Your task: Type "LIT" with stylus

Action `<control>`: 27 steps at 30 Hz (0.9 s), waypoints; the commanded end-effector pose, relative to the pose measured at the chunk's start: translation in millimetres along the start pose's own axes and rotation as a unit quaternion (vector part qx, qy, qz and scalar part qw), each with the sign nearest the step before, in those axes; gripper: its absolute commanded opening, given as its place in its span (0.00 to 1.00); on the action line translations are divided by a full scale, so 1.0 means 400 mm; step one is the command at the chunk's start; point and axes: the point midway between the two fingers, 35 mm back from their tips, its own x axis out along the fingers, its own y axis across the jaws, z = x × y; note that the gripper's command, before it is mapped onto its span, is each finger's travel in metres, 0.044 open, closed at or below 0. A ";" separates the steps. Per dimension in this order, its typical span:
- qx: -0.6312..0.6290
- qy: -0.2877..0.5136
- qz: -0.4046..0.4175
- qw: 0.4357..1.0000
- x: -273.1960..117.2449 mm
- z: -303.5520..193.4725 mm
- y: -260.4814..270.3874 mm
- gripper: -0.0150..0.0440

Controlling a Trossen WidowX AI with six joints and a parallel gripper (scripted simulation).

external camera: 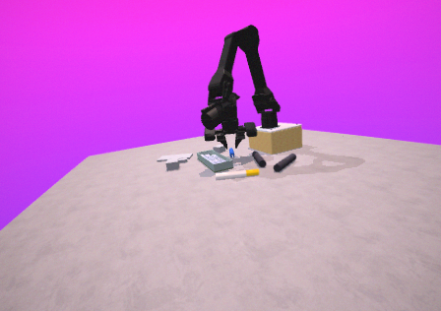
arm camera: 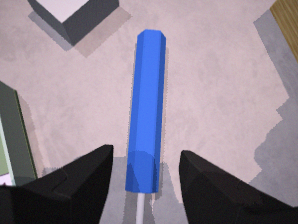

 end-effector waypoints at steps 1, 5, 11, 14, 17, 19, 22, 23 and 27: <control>-0.003 -0.004 0.000 1.000 0.010 -0.002 0.000 0.51; -0.003 -0.004 0.000 1.000 0.017 -0.006 0.000 0.51; -0.003 -0.004 0.000 1.000 0.027 -0.011 0.000 0.51; -0.003 -0.004 0.000 1.000 0.032 -0.014 0.000 0.51; -0.003 -0.004 0.000 1.000 0.037 -0.017 0.000 0.51; -0.003 -0.004 0.000 1.000 0.040 -0.019 0.000 0.51; -0.003 -0.004 0.000 1.000 0.045 -0.021 0.000 0.51; -0.003 -0.004 0.000 1.000 0.046 -0.022 0.000 0.51; -0.003 -0.004 0.000 1.000 0.053 -0.026 0.000 0.51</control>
